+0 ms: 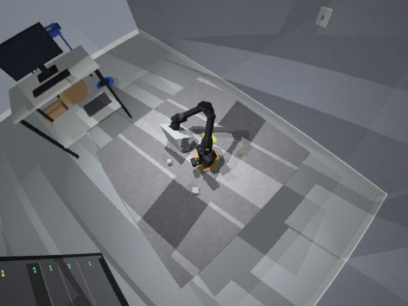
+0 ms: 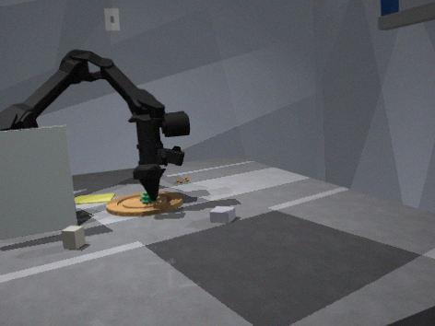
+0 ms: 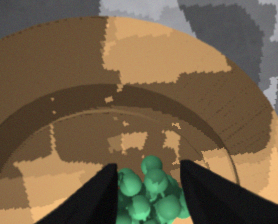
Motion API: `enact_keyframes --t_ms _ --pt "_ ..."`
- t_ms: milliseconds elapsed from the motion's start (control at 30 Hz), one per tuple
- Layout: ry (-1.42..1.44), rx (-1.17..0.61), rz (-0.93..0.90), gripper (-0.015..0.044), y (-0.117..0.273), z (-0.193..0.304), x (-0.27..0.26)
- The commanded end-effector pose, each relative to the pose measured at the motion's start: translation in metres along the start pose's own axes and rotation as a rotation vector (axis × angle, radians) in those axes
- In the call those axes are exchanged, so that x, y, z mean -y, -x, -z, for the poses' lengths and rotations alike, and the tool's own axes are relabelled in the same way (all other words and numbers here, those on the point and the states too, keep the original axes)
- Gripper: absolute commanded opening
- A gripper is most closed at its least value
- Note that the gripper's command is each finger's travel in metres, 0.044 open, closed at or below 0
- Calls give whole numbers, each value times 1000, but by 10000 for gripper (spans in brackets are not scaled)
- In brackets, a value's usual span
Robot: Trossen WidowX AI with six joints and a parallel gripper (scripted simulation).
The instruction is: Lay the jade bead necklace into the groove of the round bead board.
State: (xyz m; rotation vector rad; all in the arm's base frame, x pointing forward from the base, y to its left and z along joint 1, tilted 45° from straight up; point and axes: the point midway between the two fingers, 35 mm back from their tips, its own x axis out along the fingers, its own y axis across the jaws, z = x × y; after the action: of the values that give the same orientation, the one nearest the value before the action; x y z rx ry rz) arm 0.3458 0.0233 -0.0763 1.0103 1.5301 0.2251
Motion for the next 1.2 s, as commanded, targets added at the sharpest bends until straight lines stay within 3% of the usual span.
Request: enact_keyframes --t_ms 0,233,467,1167 --pt "0 0 0 263 0 0 0" --pt "-3 -3 1 440 11 1 0" --pt "-8 -9 0 440 31 3 0" --pt "-9 -10 0 440 31 5 2"
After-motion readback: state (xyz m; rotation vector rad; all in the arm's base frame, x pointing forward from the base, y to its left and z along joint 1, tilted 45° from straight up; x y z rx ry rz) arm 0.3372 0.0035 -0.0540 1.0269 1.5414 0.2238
